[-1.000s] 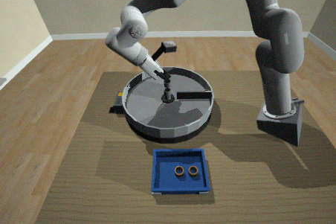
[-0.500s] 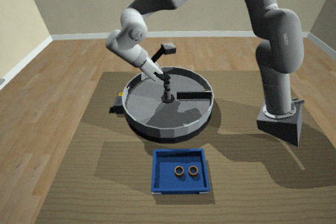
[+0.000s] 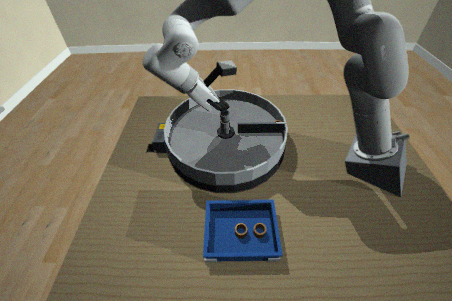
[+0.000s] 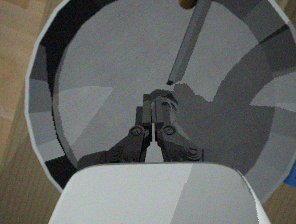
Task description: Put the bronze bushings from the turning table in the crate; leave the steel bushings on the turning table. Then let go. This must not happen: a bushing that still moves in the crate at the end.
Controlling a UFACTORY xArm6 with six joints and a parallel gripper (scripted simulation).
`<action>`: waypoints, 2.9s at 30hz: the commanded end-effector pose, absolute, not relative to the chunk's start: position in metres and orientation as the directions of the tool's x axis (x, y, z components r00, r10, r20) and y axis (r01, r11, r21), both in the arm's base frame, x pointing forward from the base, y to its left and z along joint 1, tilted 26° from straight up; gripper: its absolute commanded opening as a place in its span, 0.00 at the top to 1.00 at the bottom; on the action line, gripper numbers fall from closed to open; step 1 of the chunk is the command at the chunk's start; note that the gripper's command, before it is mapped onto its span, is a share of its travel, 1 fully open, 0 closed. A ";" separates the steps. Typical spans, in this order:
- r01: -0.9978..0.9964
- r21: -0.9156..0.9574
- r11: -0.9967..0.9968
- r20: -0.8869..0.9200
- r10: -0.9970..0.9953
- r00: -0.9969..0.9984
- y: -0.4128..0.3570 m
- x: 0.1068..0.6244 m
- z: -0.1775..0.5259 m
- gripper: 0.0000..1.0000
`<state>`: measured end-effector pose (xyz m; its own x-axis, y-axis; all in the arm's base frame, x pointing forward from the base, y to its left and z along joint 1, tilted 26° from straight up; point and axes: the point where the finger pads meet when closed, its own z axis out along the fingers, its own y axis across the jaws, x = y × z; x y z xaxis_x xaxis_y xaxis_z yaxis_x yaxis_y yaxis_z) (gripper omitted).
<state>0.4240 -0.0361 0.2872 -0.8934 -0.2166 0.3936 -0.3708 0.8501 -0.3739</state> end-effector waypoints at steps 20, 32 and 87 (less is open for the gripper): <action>-0.370 -0.375 0.850 0.390 -0.217 -0.895 -0.037 0.426 0.285 1.00; -0.370 -0.375 0.850 0.390 -0.217 -0.895 -0.038 0.427 0.283 1.00; -0.370 -0.375 0.850 0.390 -0.217 -0.895 -0.032 0.417 0.307 0.88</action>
<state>0.4200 -0.0343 0.2969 -0.8931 -0.2164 0.3944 -0.3711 0.8501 -0.3737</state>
